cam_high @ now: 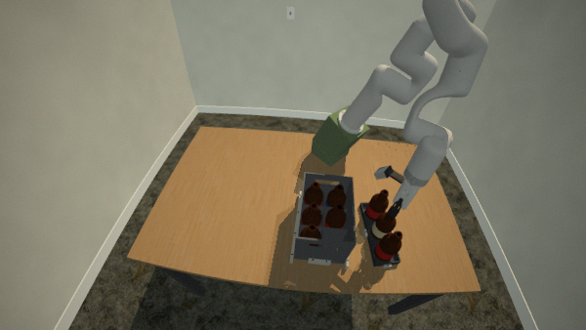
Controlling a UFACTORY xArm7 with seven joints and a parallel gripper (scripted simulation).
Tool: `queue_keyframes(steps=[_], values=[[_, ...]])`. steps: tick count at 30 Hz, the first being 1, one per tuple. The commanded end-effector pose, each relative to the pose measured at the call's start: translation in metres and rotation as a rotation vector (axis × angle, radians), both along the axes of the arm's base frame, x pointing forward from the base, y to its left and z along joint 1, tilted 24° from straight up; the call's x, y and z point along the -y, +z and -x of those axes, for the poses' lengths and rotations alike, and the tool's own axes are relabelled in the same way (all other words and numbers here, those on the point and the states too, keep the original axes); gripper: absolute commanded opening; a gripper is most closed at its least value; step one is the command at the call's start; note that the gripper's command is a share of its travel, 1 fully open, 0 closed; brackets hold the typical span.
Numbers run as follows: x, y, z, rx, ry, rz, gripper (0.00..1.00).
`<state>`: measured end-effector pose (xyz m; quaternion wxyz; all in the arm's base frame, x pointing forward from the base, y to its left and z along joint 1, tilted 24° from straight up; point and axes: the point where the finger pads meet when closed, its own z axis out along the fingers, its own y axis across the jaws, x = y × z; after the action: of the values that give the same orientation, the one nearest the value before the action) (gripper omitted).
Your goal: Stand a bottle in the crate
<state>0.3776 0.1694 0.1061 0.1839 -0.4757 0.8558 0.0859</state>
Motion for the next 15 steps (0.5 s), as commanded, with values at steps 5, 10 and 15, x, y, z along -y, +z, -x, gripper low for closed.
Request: queue_keyframes(steps=[5,10,15], values=[[-0.0009,-0.0019,-0.0018,0.003,-0.001,-0.001,0.65],[-0.0022,-0.0057,-0.0027,0.003,-0.001,-0.001,0.65],[-0.0033,-0.0086,-0.0035,0.003,-0.001,-0.001,0.65]])
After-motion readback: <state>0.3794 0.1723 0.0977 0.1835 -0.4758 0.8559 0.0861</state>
